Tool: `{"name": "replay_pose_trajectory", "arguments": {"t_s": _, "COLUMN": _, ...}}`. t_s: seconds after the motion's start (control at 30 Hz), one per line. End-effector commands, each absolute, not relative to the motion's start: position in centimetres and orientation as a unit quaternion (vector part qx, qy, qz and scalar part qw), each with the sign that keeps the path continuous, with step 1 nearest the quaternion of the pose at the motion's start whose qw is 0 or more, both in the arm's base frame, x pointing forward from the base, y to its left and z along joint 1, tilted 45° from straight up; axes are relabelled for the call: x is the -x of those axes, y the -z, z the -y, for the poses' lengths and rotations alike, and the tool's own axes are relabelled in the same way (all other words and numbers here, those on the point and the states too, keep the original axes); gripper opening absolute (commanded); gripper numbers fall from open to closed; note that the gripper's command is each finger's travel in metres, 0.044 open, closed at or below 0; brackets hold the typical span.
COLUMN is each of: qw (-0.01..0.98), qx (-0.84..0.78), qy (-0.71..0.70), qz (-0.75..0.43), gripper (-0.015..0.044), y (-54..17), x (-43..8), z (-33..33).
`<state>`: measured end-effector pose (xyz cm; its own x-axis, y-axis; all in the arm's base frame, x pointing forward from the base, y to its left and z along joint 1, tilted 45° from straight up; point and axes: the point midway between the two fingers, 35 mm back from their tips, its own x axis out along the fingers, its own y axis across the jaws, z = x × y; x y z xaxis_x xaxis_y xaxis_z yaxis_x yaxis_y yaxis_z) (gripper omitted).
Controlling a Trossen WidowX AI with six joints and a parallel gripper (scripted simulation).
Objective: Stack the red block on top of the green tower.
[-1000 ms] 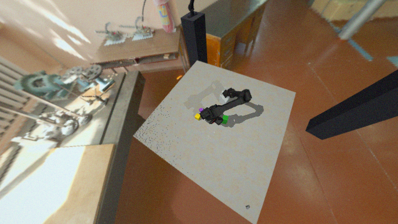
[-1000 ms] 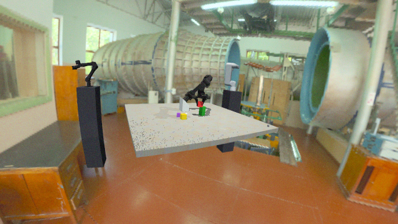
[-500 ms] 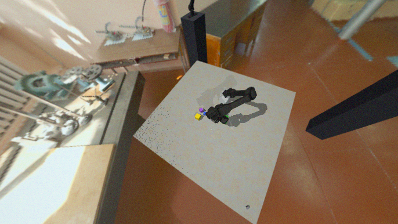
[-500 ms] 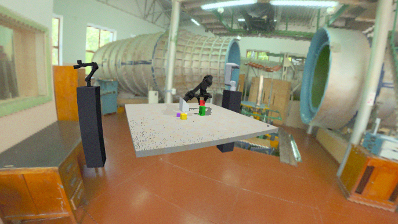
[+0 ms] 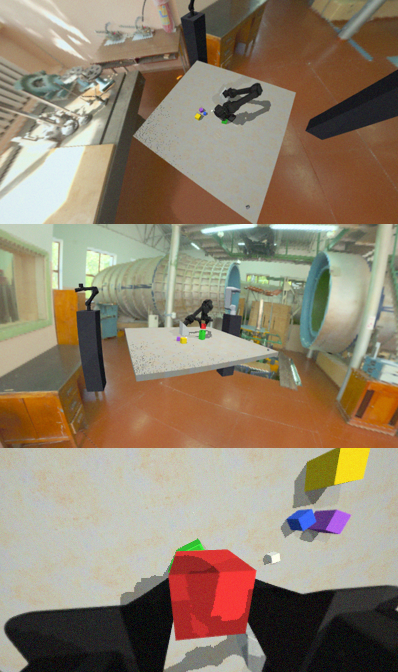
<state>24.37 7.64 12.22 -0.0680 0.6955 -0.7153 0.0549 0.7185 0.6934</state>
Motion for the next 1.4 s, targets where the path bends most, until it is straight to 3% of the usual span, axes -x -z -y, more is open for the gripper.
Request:
{"name": "replay_pose_trajectory", "arguments": {"t_s": 0.0, "qw": 0.622, "qx": -0.278, "qy": -0.256, "qz": -0.686, "gripper": 0.0000, "y": -12.6, "x": -22.7, "z": -8.3}}
{"name": "replay_pose_trajectory", "arguments": {"t_s": 1.37, "qw": 0.622, "qx": -0.279, "qy": -0.256, "qz": -0.686, "gripper": 0.0000, "y": -11.1, "x": -22.4, "z": -9.9}}
